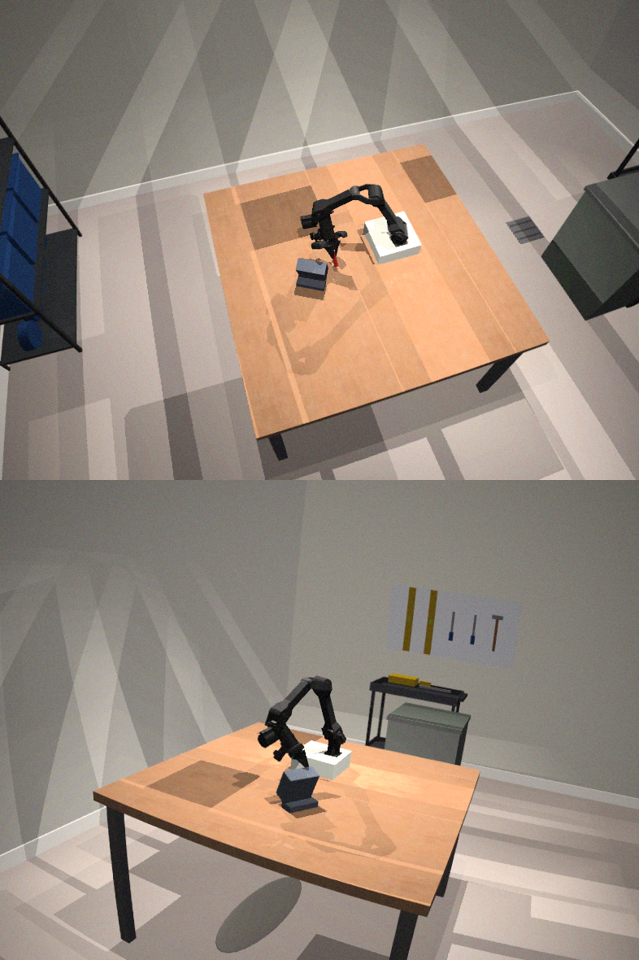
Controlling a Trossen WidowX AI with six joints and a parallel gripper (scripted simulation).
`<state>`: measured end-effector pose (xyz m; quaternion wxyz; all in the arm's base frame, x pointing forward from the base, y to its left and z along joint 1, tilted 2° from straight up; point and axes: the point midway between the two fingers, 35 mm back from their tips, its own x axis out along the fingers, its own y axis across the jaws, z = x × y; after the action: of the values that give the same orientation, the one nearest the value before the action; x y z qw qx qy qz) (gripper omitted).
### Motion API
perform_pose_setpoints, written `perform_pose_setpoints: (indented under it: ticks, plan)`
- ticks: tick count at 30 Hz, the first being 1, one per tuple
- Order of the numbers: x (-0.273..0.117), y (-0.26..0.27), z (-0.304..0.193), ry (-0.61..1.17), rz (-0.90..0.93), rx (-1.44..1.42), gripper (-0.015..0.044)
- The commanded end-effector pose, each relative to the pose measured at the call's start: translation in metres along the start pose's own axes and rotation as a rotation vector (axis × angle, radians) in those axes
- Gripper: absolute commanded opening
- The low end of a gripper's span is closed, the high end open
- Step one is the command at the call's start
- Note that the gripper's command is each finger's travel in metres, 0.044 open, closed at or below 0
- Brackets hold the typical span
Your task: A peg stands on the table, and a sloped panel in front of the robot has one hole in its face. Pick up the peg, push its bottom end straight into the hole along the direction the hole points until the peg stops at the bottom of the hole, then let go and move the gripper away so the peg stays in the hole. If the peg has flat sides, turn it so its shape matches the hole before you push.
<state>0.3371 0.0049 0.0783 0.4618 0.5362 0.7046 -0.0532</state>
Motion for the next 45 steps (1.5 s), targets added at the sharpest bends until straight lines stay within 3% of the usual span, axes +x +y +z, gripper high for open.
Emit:
perform_pose_setpoints:
  ticks: [1, 45]
  plan:
    - [-0.003, 0.000, 0.004, 0.011, 0.027, 0.045, 0.0000]
    - [-0.050, -0.013, 0.043, 0.134, 0.322, 0.512, 0.0000]
